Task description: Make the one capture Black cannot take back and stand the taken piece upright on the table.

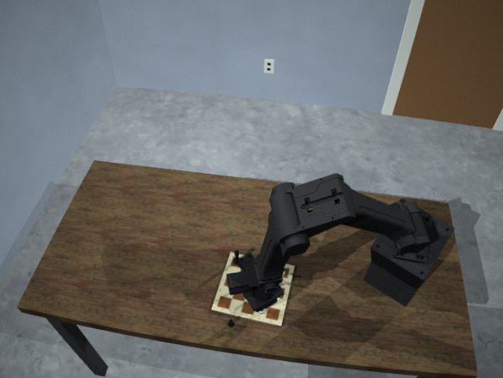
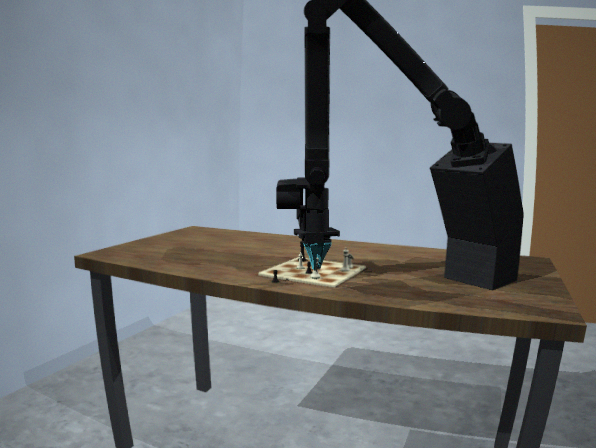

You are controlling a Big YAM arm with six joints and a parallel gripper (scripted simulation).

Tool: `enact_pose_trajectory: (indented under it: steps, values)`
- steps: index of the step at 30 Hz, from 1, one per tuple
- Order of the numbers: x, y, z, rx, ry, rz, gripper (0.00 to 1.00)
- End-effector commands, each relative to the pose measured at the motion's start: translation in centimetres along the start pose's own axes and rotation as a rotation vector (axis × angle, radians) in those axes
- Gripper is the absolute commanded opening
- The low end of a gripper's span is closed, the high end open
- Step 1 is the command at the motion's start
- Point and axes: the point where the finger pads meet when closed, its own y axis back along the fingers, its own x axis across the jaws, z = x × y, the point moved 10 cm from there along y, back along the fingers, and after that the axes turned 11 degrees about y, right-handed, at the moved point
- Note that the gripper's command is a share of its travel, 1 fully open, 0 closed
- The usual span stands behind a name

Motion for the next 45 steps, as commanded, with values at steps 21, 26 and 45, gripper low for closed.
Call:
enact_pose_trajectory:
  steps: [21, 26, 45]
  values:
    - [1.26, 0.67, 0.18, -0.02, 0.0, 0.03, 0.0]
    - [1.26, 0.67, 0.18, -0.02, 0.0, 0.03, 0.0]
    - [1.24, 0.67, 0.17, -0.02, 0.008, 0.031, 0.0]
